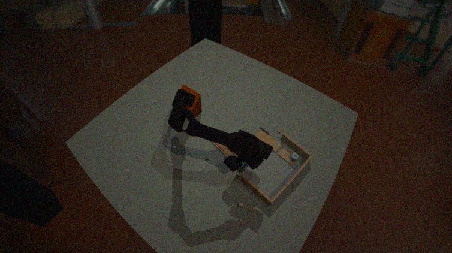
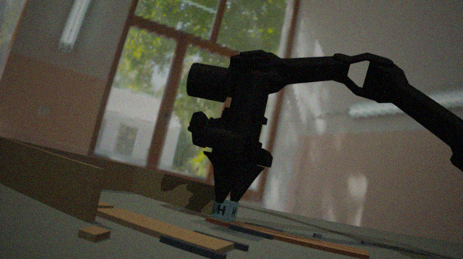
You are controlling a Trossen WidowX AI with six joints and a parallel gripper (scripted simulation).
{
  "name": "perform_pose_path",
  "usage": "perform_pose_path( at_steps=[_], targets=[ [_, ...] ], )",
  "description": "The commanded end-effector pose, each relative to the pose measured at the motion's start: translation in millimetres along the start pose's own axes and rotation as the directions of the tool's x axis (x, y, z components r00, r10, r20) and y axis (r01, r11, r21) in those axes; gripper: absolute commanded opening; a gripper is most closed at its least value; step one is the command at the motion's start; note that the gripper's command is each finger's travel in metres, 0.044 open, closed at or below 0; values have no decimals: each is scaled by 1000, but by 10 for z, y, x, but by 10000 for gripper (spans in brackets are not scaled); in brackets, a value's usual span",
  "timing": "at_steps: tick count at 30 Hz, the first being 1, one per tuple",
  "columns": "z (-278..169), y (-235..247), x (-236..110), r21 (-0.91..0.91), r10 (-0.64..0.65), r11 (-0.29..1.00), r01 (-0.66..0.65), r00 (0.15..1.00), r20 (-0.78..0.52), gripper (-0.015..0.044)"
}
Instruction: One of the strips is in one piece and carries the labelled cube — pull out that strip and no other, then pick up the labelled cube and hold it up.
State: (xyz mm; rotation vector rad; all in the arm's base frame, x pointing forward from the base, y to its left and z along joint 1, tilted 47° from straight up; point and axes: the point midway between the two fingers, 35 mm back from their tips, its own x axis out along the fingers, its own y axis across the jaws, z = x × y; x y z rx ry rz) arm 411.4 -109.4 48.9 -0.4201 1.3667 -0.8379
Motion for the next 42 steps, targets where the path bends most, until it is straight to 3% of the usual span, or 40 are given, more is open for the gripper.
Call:
perform_pose_path(
  at_steps=[1, 13, 17, 24, 28, 42],
  targets=[
    [-14, -11, 88, -3, -6, 1000, 6, 1000, -5, 250],
    [-19, -16, 209, -3, -7, 1000, 7, 1000, -4, 250],
    [-11, -9, 184, 0, -3, 1000, 3, 1000, -2, 145],
    [-11, -9, 184, 0, -3, 1000, 3, 1000, -2, 98],
    [-37, -7, 162, 0, -2, 1000, 2, 1000, -3, 0],
    [-603, 0, -235, -6, -5, 1000, 5, 1000, -7, 0]
  ],
)
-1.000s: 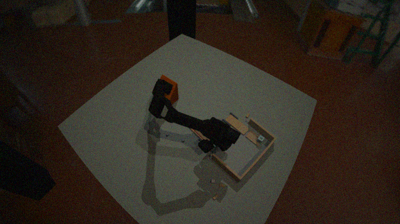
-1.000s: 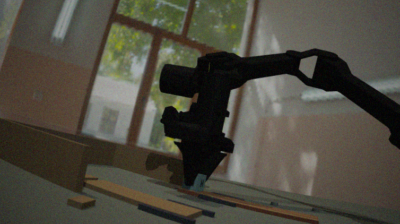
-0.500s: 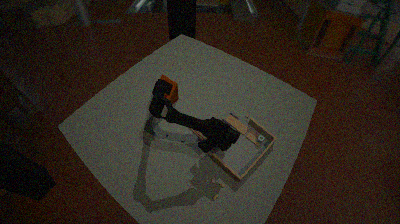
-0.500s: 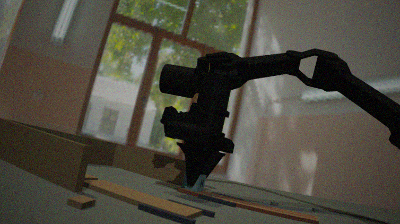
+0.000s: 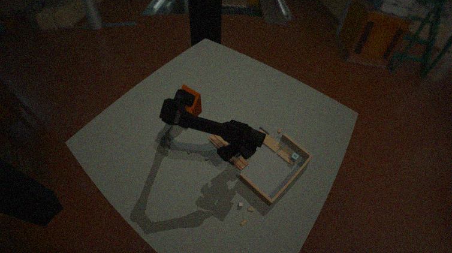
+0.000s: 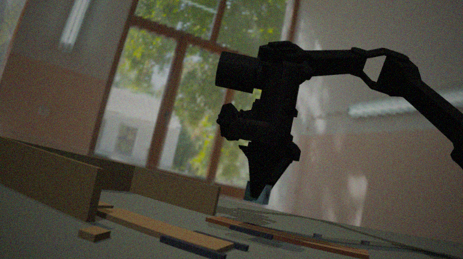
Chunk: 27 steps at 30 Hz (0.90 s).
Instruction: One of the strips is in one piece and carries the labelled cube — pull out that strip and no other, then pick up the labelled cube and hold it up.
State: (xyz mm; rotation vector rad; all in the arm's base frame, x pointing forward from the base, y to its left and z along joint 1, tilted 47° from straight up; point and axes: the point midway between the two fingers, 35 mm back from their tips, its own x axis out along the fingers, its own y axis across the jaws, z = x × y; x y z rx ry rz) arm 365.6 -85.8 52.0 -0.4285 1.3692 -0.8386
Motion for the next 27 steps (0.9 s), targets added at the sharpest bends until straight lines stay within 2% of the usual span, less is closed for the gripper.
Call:
perform_pose_path(
  at_steps=[1, 22, 27],
  targets=[
    [-129, -6, -53, 0, 0, 1000, 0, 1000, -7, 0],
    [-756, -6, -53, -2, 0, 1000, 0, 1000, -9, 0],
    [-749, 0, -263, -3, 2, 1000, -2, 1000, -10, 0]
  ],
)
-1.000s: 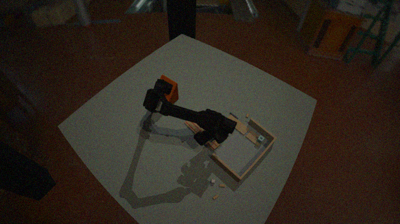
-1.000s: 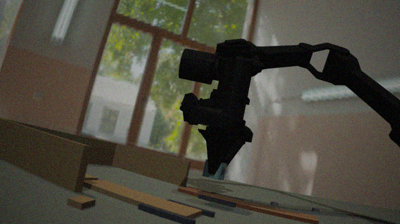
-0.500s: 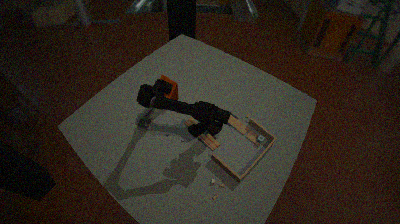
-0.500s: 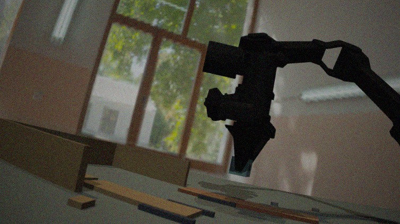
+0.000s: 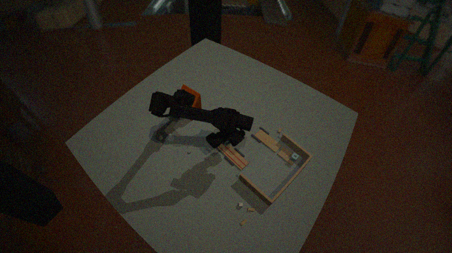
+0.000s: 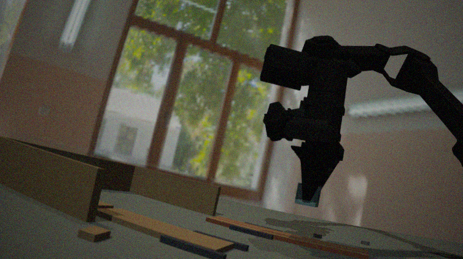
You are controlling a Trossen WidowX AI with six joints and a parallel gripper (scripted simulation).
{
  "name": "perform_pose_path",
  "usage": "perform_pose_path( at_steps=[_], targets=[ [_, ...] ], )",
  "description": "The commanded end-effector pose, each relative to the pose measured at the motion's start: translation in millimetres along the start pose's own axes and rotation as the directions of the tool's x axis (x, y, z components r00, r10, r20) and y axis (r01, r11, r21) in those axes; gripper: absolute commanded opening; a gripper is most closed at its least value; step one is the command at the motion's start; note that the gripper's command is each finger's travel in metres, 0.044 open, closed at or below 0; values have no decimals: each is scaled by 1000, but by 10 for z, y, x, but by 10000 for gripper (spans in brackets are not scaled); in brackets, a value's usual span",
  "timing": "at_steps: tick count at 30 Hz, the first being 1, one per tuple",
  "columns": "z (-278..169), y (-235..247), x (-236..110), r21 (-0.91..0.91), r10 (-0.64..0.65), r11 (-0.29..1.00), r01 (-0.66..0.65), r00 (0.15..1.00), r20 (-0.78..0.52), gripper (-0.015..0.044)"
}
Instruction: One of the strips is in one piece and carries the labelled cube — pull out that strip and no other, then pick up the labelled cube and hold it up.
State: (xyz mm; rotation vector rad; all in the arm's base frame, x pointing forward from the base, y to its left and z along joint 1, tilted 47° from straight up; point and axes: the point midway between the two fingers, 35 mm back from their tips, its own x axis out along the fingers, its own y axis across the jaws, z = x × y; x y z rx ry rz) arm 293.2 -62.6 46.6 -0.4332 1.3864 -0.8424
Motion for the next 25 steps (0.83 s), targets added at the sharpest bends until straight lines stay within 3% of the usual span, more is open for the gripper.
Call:
perform_pose_path(
  at_steps=[1, 25],
  targets=[
    [0, 5, -204, 6, 7, 1000, -7, 1000, 5, 0],
    [-4, 2, -292, 6, 7, 1000, -7, 1000, 5, 0]
  ],
)
